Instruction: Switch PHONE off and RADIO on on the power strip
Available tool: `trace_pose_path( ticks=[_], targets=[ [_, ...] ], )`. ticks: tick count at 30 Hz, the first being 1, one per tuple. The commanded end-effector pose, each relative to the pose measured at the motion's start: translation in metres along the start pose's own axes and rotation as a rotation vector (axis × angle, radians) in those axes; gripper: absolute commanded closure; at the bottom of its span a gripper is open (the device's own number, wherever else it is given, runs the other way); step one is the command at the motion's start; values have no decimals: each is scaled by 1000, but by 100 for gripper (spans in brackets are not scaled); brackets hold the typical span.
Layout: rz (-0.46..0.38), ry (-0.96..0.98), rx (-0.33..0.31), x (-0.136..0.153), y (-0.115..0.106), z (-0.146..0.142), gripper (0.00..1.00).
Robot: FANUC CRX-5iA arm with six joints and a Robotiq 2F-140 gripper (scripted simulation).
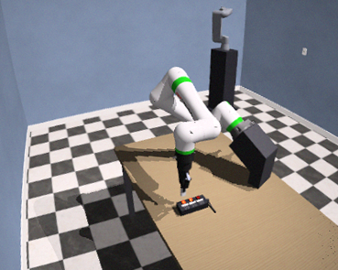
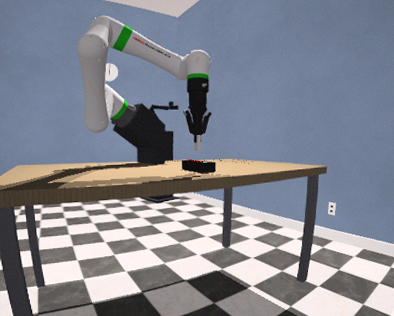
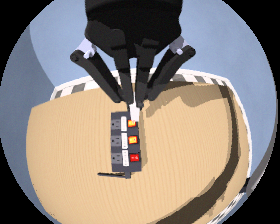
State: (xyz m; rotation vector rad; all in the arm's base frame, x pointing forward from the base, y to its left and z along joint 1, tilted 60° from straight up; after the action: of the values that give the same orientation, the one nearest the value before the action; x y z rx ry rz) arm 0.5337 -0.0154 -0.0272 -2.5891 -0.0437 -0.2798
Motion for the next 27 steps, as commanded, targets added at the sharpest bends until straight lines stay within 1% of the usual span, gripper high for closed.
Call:
trace_pose_path(
  ticks=[1, 22, 27],
  targets=[
    [0, 0, 0, 0, 2, 0, 100],
    [0, 0, 0, 0, 27, 0, 100],
    [0, 0, 0, 0, 30, 0, 100]
  ],
)
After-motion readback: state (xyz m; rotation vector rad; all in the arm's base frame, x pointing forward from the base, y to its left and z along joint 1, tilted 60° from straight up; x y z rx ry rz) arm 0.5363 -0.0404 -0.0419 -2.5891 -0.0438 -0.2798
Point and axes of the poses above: the point where the finger pads meet when closed, its own y axis out along the fingers, its own z axis across the jaws, x = y × z, the point moved 8 cm from there along -y, back along the fingers, and after that the axes turned 7 degrees about -y, right-handed, at the moved point
